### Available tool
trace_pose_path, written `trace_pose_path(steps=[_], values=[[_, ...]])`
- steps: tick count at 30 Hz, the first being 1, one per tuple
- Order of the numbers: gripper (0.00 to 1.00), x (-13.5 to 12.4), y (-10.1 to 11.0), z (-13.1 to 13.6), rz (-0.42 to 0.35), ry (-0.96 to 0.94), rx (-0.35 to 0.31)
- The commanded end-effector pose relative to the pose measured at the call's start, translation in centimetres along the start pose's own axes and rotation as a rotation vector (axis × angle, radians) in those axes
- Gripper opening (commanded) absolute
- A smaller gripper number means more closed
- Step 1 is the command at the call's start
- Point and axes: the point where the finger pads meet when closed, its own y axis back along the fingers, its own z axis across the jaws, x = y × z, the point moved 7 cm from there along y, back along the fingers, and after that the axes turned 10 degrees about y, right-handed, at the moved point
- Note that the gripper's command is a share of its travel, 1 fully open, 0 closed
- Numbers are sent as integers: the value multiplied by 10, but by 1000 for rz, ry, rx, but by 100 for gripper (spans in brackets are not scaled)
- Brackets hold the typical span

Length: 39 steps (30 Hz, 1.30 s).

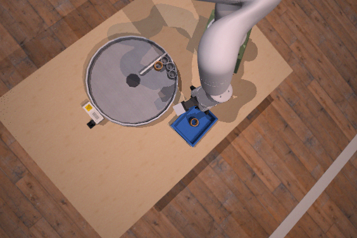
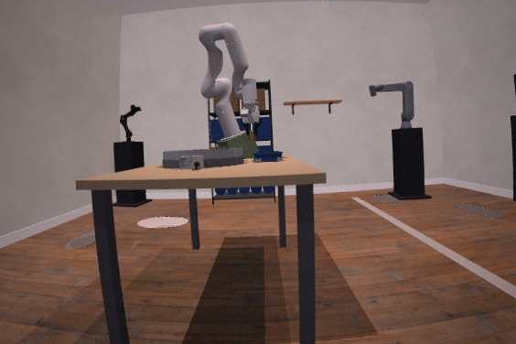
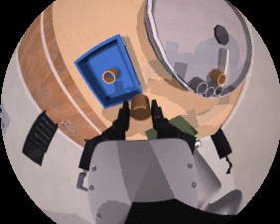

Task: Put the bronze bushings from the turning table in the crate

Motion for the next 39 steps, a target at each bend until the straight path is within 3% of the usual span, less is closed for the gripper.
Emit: trace_pose_path(steps=[1,10,30,34,39], values=[[0,1,-2,-42,-14,97,-11],[0,-1,-2,-77,-15,181,-10],[0,-1,-2,-79,-15,185,-10],[0,-1,-13,-79,-16,185,-11],[0,-1,-40,-79,-16,185,-11]])
